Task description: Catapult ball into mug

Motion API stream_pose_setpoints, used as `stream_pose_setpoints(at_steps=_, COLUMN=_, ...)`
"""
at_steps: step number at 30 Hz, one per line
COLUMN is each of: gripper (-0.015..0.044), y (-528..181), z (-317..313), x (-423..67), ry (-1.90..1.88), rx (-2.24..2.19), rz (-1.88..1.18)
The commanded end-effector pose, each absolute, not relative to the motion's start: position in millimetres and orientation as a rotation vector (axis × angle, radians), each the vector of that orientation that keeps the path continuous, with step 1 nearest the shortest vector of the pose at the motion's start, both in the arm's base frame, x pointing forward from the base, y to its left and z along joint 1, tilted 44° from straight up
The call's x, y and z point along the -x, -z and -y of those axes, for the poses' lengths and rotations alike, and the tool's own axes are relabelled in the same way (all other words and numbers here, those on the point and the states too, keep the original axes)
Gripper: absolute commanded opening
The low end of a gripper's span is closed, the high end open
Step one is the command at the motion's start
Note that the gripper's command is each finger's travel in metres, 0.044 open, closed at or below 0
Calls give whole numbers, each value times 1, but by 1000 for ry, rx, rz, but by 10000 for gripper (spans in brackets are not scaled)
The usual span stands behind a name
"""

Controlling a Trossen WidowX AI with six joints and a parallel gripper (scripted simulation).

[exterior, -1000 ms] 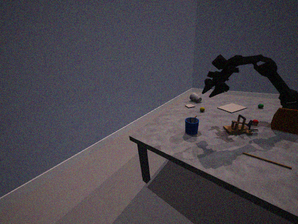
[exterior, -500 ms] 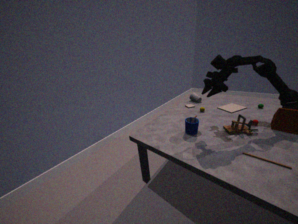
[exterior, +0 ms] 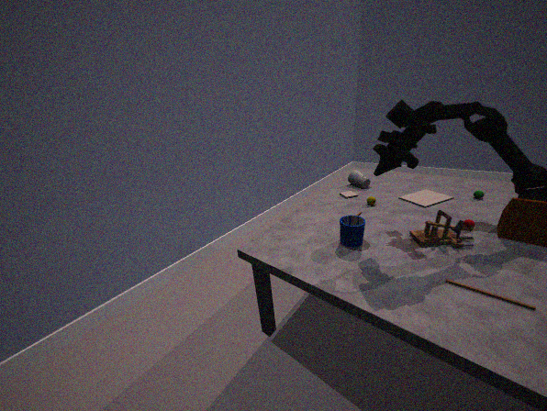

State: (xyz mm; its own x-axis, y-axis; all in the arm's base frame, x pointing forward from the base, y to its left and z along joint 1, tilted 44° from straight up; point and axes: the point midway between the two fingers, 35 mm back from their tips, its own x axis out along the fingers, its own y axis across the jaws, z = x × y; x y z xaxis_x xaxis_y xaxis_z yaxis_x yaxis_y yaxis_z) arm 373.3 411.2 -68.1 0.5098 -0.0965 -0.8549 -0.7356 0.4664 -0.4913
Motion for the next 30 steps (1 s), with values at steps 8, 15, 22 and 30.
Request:
stream_pose_setpoints(at_steps=8, gripper=0, y=84, z=-403, x=-350, ry=-504, rx=1137, rz=-1031)
stream_pose_setpoints(at_steps=15, gripper=0, y=111, z=-383, x=-301, ry=-555, rx=1351, rz=-1127)
stream_pose_setpoints(at_steps=22, gripper=0, y=130, z=-357, x=-255, ry=-602, rx=1574, rz=-1214)
stream_pose_setpoints(at_steps=30, gripper=0, y=141, z=-323, x=-209, ry=-644, rx=1838, rz=-1302)
